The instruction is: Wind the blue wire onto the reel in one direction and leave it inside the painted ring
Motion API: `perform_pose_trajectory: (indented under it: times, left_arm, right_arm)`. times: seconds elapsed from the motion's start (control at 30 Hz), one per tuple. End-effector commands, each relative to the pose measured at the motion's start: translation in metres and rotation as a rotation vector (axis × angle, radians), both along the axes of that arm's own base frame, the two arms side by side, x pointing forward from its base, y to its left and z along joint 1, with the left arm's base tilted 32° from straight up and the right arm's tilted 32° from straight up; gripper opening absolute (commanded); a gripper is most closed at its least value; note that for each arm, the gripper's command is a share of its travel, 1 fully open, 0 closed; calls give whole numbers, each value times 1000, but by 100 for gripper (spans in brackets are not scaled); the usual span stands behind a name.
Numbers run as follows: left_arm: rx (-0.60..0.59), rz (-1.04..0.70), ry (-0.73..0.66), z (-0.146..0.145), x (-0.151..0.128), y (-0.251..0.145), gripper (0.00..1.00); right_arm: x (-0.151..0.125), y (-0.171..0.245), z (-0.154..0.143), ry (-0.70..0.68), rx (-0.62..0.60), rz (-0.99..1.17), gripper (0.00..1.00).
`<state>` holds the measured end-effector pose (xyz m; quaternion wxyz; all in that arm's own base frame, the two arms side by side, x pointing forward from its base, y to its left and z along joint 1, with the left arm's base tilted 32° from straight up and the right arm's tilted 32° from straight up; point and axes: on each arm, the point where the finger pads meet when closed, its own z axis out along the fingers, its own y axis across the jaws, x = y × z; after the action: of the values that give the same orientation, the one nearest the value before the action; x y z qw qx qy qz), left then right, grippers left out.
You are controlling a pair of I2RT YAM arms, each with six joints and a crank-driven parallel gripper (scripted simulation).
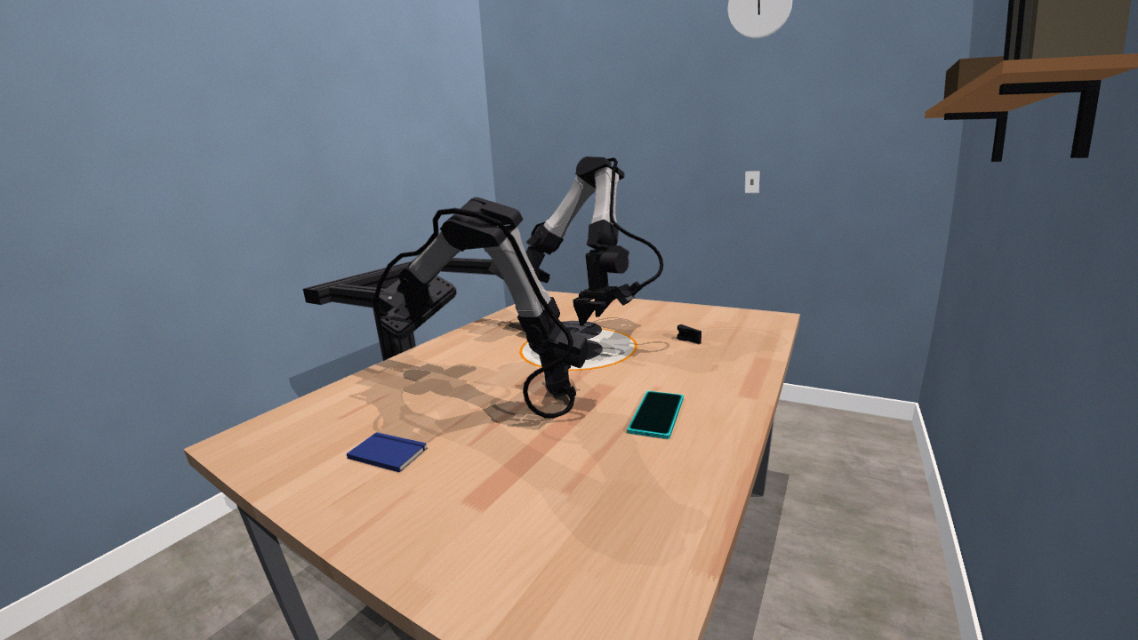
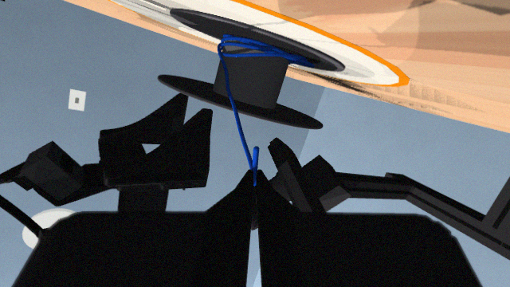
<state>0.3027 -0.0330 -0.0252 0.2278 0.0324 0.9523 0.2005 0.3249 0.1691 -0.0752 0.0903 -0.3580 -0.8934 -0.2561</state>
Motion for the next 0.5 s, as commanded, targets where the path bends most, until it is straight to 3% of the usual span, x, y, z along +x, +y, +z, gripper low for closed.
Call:
perform_pose_trajectory:
  times: [0.0, 0.17, 0.47]
  left_arm:
    - [133, -276, 161, 0, -6, 3, 97]
    - [190, -390, 234, 1, -5, 2, 97]
    - [190, -390, 234, 0, -7, -4, 97]
  right_arm:
    - [10, -40, -74, 52, -105, -104, 0]
    - [10, -39, -74, 54, -105, -109, 0]
    - [9, -36, -76, 58, -104, -116, 0]
